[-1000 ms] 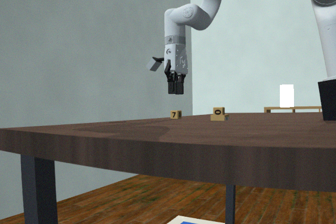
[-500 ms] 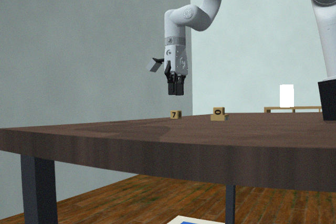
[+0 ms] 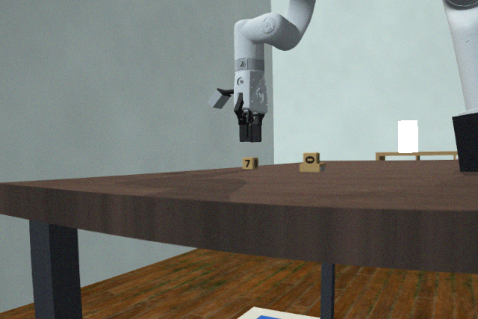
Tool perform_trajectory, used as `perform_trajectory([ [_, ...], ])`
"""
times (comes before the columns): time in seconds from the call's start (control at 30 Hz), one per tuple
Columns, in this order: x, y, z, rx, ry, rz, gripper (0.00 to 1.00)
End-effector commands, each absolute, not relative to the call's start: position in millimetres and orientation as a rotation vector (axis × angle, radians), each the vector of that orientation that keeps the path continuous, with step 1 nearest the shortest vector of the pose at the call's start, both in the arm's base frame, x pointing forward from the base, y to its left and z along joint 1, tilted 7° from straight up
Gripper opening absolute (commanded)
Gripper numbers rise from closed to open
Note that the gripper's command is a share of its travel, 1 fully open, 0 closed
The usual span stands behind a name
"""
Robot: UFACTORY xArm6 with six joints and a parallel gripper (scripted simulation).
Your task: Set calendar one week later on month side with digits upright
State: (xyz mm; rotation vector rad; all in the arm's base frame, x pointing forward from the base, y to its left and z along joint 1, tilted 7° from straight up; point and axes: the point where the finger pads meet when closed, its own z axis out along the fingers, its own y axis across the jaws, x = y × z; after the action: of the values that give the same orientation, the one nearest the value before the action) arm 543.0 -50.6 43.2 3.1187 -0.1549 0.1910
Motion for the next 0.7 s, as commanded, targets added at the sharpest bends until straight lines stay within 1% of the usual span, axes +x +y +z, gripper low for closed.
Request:
perform_trajectory([
  [0.0,545.0,-50.8,41.2,3.118,-0.155,0.198,0.47],
  [0.67,547.5,-51.2,18.1,3.118,-0.155,0.198,0.47],
])
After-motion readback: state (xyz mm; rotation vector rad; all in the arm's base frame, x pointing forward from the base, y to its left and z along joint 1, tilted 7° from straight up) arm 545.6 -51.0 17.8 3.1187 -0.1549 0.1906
